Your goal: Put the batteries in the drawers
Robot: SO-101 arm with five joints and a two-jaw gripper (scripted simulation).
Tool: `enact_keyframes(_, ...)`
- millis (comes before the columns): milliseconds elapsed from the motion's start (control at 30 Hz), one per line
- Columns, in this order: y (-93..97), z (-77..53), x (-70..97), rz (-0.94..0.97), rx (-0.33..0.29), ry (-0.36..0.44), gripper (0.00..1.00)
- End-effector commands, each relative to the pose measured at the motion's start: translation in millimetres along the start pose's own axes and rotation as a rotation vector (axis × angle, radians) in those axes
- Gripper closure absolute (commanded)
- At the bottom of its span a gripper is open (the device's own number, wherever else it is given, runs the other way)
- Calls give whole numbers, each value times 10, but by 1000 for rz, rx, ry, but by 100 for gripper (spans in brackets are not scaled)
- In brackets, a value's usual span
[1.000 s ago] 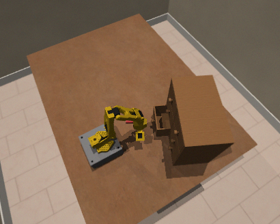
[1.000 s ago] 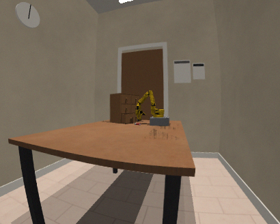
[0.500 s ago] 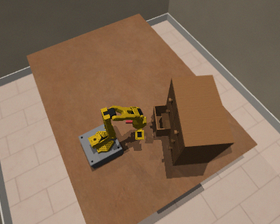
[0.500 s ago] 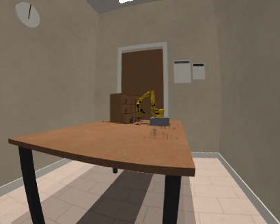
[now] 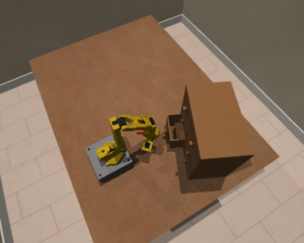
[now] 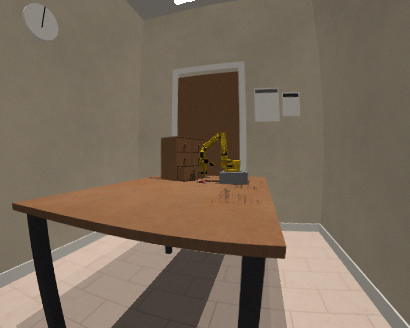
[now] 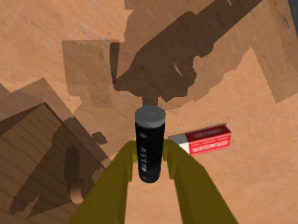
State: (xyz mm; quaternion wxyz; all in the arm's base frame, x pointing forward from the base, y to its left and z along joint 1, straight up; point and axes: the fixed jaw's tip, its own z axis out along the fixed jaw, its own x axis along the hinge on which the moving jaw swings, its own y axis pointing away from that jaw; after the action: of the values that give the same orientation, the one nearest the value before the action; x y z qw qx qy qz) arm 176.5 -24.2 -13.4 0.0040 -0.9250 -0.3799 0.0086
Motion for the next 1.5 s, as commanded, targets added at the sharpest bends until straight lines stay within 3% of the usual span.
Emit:
enact_keyframes(0, 30, -43, 18, 53, -16, 15, 100)
enact_keyframes(1067, 7, -42, -38, 787, -10, 21, 100)
enact_keyframes(1467, 1, -42, -45, 895, -9, 21, 100)
